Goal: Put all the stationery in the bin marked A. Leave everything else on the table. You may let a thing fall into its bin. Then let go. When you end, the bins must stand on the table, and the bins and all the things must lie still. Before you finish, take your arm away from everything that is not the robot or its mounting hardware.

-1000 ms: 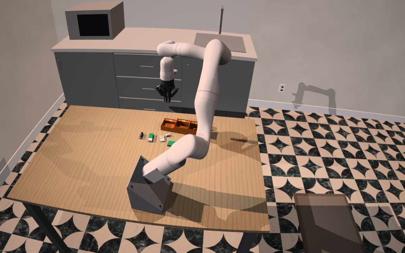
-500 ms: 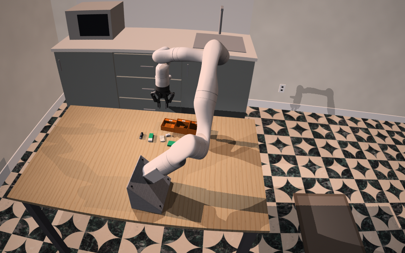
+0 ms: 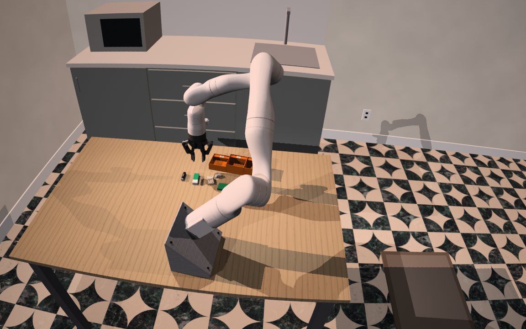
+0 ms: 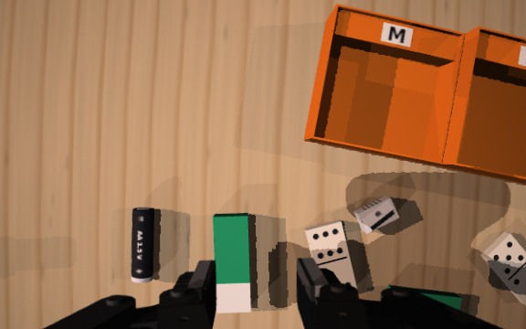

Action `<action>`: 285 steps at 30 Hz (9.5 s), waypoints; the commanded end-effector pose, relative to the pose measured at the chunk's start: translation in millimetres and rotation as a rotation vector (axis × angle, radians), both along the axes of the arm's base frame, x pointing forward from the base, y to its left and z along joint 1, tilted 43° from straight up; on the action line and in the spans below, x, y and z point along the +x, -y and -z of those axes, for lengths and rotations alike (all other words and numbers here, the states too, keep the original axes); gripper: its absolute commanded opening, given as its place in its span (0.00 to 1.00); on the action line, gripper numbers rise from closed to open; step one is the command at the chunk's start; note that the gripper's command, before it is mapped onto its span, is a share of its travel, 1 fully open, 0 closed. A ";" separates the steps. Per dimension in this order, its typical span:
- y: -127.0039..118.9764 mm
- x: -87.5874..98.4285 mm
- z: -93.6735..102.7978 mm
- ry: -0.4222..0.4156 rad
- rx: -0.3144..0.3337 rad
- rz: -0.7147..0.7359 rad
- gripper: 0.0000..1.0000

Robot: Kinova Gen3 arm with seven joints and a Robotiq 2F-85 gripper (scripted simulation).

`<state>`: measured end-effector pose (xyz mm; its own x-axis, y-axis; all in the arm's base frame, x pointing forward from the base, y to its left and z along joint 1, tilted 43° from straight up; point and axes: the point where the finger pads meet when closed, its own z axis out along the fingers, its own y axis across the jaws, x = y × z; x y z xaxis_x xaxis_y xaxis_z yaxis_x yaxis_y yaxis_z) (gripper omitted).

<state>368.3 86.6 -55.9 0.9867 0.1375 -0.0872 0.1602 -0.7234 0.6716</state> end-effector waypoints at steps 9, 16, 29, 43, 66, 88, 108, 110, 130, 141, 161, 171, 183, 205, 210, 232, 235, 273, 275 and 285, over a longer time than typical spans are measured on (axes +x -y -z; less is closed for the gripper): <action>3.0 -23.7 27.1 -0.015 -0.009 -0.012 0.38; 4.4 -20.5 25.8 -0.016 -0.010 -0.012 0.38; 7.0 -16.5 22.6 -0.012 -0.013 -0.009 0.38; 7.3 -15.4 21.6 -0.012 -0.013 -0.009 0.38; 25.1 -17.6 42.5 -0.010 -0.009 -0.003 0.38; 47.7 -18.8 69.4 -0.017 -0.010 -0.010 0.38; 56.6 -19.3 78.4 -0.013 -0.009 -0.004 0.38; 55.4 -18.6 77.2 -0.013 -0.009 -0.006 0.38; 55.5 -18.4 77.1 -0.013 -0.009 -0.006 0.19; 55.5 -18.4 77.1 -0.013 -0.009 -0.006 0.19; 25.5 -19.7 46.4 -0.017 -0.010 -0.009 0.19; 12.1 -20.5 31.7 -0.015 -0.010 -0.007 0.19; 14.5 -19.9 33.4 -0.013 -0.009 -0.006 0.19; 14.5 -19.9 33.4 -0.013 -0.009 -0.006 0.19; 14.5 -19.9 33.4 -0.013 -0.009 -0.006 0.19; 14.5 -19.9 33.4 -0.013 -0.009 -0.006 0.19; 14.5 -19.9 33.4 -0.013 -0.009 -0.006 0.19; 37.3 6.5 0.5 -0.015 -0.019 -0.014 0.19; 43.8 13.9 -6.2 -0.014 -0.018 -0.012 0.19; 74.3 46.1 -36.6 -0.012 -0.016 -0.009 0.19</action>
<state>402.3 20.1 -30.8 0.9816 0.1524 -0.1155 0.1899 -0.7081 0.6801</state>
